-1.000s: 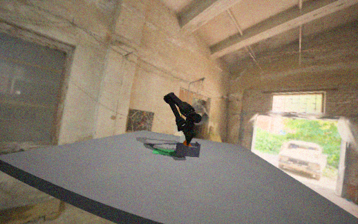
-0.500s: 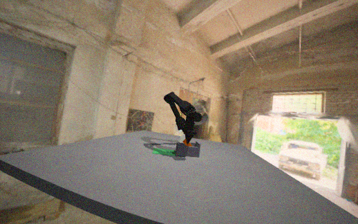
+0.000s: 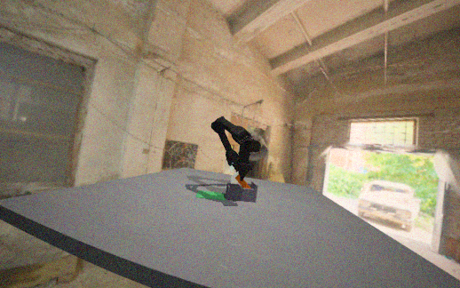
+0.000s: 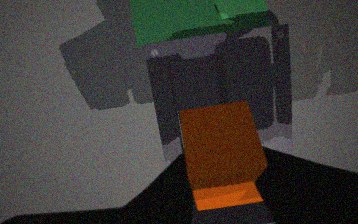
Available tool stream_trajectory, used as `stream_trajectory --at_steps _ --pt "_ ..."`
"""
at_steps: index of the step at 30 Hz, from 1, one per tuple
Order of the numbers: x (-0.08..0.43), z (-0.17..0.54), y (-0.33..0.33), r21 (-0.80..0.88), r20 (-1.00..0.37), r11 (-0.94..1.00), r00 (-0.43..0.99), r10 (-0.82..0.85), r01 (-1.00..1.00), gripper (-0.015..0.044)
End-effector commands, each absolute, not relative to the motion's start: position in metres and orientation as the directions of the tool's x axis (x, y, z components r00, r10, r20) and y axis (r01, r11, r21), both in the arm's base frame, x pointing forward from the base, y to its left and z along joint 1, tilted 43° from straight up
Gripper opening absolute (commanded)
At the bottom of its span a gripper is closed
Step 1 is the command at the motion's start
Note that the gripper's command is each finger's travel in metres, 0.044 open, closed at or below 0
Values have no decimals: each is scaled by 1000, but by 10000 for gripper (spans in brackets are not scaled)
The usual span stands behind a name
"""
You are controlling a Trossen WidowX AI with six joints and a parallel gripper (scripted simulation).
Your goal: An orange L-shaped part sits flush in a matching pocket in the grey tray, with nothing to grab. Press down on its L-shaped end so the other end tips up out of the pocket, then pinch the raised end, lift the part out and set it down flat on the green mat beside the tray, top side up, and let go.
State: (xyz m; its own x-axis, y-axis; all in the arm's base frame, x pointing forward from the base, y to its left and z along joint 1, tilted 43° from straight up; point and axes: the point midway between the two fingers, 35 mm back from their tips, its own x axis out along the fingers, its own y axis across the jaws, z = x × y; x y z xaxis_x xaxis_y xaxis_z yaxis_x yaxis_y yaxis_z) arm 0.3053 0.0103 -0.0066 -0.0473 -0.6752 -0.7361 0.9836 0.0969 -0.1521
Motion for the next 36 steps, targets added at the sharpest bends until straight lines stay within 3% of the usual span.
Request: stream_trajectory --at_steps 1,36 --pt "307 1 20 -144 -744 103 -39 -667 984 0" --pt "309 35 51 -145 -745 104 -39 -666 984 0"
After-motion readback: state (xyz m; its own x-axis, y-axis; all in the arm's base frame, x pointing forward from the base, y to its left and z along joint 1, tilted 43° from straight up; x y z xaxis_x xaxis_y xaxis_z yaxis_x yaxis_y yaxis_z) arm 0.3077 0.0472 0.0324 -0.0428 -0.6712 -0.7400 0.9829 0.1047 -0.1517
